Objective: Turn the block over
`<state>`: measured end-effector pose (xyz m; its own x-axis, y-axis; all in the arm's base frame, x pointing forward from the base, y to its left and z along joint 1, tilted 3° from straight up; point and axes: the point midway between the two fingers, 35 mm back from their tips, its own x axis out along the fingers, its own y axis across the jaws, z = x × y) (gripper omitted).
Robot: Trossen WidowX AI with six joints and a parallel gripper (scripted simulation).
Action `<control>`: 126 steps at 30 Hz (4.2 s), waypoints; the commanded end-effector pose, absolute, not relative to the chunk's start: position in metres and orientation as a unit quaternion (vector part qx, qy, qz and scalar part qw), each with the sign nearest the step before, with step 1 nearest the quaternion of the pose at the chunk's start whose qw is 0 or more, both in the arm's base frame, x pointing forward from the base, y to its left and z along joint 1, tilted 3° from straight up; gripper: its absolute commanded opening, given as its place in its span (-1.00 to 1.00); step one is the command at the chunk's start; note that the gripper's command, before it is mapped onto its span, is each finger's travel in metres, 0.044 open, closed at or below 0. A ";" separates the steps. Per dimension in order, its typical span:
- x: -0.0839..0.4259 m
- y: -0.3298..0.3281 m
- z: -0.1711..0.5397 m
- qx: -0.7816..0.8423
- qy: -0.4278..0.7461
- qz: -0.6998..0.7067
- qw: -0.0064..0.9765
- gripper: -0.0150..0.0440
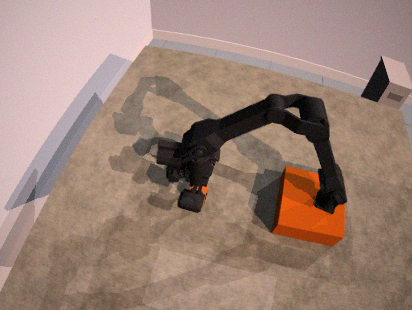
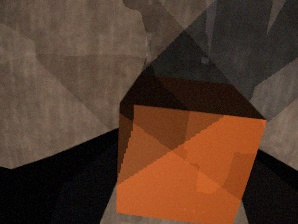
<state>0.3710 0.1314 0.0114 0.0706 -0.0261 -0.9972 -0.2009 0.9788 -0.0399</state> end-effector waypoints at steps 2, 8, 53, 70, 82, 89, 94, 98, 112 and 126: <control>0.370 0.132 0.010 -0.084 0.680 0.062 0.726 -0.12; 0.369 0.132 0.035 -0.084 0.680 0.062 0.726 -0.49; 0.365 0.132 0.032 -0.067 0.482 0.081 0.870 -0.49; 0.372 0.135 0.018 -0.063 0.429 0.086 0.897 -0.49; 0.377 0.136 0.001 -0.056 0.347 0.093 0.931 -0.49; 0.374 0.135 -0.003 -0.051 0.299 0.095 0.948 -0.49; 0.369 0.132 -0.003 -0.047 0.264 0.095 0.959 -0.49; 0.364 0.130 -0.001 -0.043 0.237 0.095 0.966 -0.49; 0.363 0.130 0.003 -0.041 0.218 0.096 0.970 -0.49; 0.363 0.130 0.003 -0.041 0.218 0.096 0.970 0.22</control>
<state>0.3623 0.1303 0.0019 0.8839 0.1722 -0.4348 -0.2071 0.9777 -0.0339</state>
